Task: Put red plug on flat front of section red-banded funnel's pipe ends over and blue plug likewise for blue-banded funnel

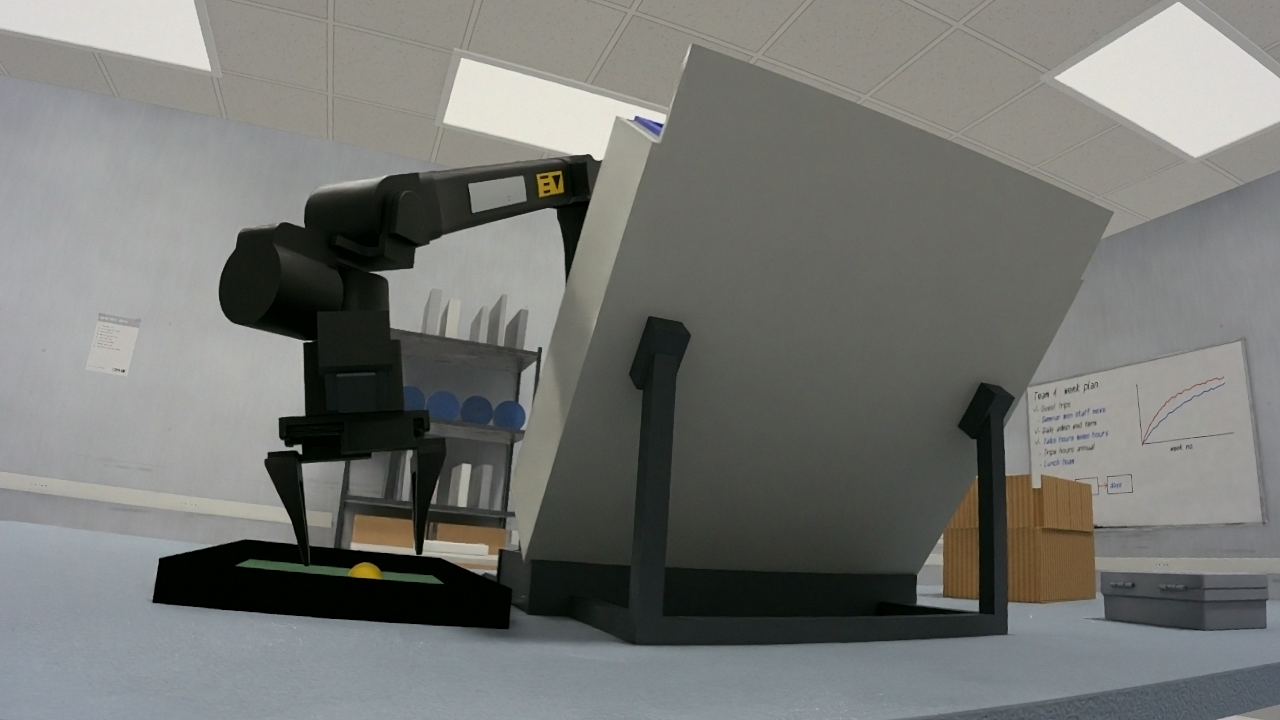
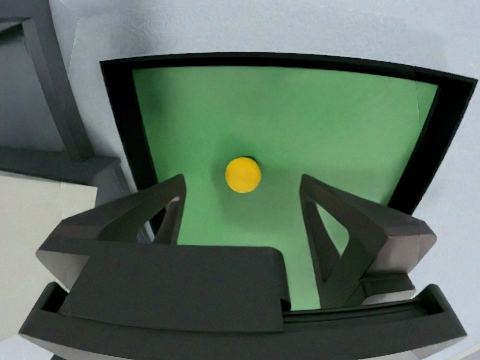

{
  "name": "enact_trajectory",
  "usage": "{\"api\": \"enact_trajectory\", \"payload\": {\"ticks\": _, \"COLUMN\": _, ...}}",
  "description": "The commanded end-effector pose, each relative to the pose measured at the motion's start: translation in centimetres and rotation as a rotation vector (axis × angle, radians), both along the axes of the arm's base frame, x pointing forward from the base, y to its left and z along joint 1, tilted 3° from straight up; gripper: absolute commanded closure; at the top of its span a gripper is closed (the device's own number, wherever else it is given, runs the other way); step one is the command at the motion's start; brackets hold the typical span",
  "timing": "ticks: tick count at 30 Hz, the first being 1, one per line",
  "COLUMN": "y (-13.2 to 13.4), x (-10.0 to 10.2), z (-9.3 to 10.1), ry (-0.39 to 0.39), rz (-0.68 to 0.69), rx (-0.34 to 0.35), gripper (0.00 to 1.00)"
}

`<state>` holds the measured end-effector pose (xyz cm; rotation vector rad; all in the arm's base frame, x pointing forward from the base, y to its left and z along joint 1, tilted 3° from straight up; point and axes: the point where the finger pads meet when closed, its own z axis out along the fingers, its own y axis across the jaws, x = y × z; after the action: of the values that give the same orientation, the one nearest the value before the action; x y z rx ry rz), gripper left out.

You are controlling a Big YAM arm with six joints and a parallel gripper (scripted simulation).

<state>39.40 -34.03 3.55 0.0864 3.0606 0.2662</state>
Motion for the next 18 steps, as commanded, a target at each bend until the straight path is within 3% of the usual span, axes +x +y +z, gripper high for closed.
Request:
{"api": "enact_trajectory", "payload": {"ticks": 1, "y": 0.12, "x": 0.07, "z": -1.15, "ry": 0.006, "rz": 0.008, "rx": 0.003, "gripper": 0.20}}
{"api": "enact_trajectory", "payload": {"ticks": 18, "y": 0.33, "x": -0.07, "z": -2.04, "ry": 0.006, "rz": 0.008, "rx": 0.003, "gripper": 0.20}}
